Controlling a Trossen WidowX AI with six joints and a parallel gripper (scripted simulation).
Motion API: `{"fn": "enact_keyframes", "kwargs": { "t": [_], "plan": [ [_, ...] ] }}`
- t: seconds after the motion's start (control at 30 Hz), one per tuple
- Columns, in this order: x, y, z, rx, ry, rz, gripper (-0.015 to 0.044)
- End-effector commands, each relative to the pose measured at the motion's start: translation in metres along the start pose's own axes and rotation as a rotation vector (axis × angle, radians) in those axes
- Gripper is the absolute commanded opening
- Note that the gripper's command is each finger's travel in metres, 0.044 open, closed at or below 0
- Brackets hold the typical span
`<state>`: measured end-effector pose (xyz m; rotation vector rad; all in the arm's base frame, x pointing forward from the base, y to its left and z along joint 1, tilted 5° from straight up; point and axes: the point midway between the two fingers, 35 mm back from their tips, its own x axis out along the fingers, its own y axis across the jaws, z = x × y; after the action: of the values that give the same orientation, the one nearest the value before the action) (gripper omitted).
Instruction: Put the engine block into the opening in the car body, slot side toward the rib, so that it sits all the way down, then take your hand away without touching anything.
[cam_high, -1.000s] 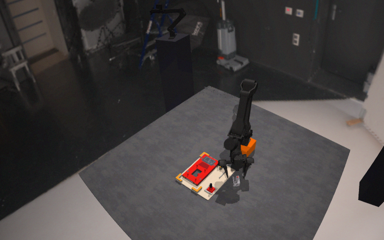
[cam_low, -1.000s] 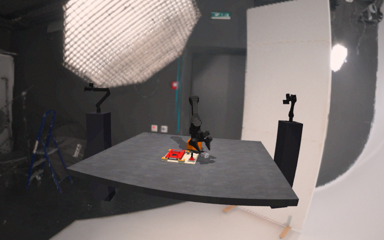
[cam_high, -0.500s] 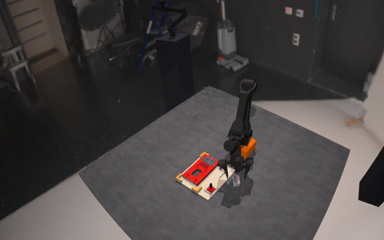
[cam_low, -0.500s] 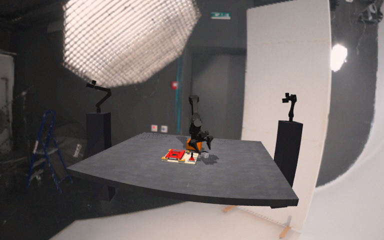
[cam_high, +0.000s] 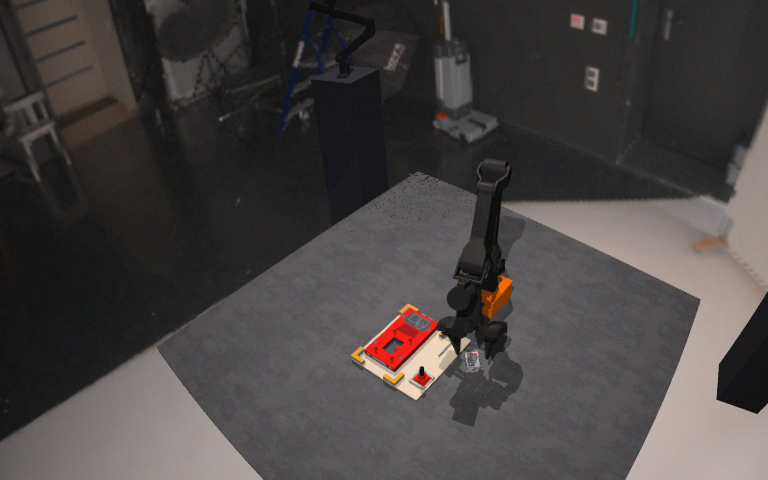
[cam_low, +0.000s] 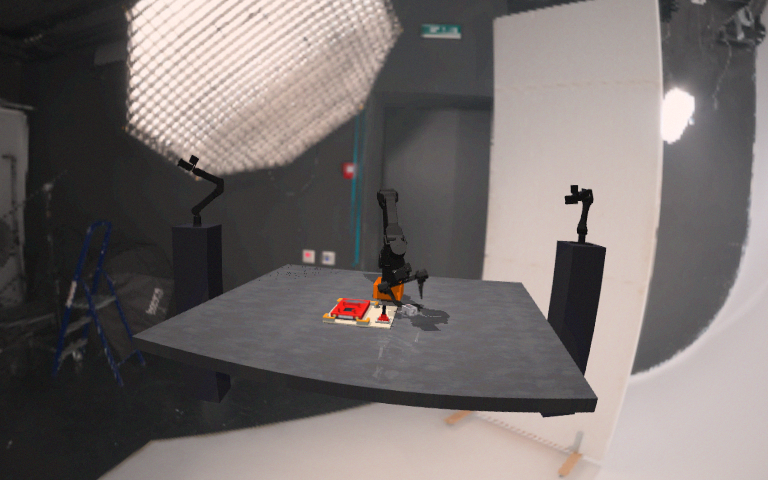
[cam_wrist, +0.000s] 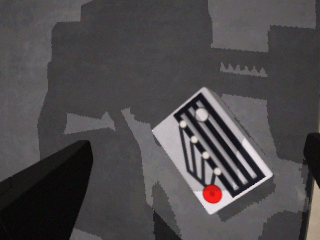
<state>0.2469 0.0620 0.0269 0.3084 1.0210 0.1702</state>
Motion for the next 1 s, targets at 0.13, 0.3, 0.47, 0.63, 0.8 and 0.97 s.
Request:
{"fn": "enact_keyframes", "kwargs": {
  "t": [0.13,0.3,0.47,0.63,0.8,0.97],
  "plan": [
    [0.0008,0.0015,0.003,0.241,0.039,-0.039,0.044],
    [0.0011,0.0025,0.0042,0.409,0.062,-0.071,0.044],
    [0.0013,0.0036,0.0054,0.576,0.08,-0.107,0.044],
    [0.0013,0.0047,0.0066,0.744,0.092,-0.148,0.044],
    [0.001,0.0058,0.0077,0.911,0.097,-0.194,0.044],
    [0.0006,0.0071,0.0088,1.076,0.096,-0.242,0.044]
  ]
}}
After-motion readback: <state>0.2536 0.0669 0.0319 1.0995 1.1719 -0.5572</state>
